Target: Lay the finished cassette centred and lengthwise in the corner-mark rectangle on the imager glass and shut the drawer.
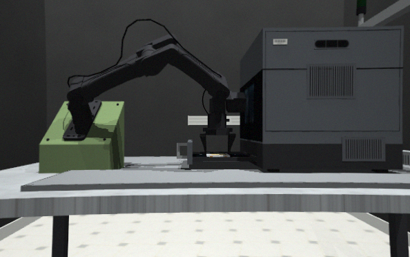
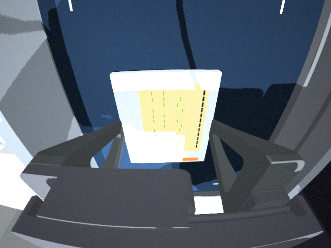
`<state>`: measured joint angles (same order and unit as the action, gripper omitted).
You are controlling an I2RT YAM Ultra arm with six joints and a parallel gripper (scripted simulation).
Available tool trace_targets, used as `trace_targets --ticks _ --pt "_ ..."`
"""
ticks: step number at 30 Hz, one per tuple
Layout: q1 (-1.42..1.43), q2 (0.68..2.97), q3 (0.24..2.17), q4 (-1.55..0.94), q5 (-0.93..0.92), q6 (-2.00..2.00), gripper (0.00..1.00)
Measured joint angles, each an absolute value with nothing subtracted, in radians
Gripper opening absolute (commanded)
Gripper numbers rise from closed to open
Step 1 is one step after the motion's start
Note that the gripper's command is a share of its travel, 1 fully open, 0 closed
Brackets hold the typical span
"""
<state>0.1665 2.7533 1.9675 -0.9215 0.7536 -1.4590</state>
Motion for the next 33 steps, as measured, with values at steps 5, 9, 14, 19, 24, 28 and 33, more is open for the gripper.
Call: trace_targets --ticks 5,9,14,19,24,28,33 --pt "0.167 2.753 1.967 -0.921 0.754 -1.459 0.0" --pt "0.167 2.753 1.967 -0.921 0.754 -1.459 0.0" --pt "0.167 2.753 1.967 -0.921 0.754 -1.459 0.0" --pt "0.167 2.753 1.967 -0.921 0.754 -1.459 0.0" --pt "0.167 2.753 1.967 -0.921 0.754 -1.459 0.0" --pt "0.167 2.753 1.967 -0.921 0.754 -1.46 0.91" --pt "0.167 2.752 1.964 -0.923 0.754 -1.459 0.91"
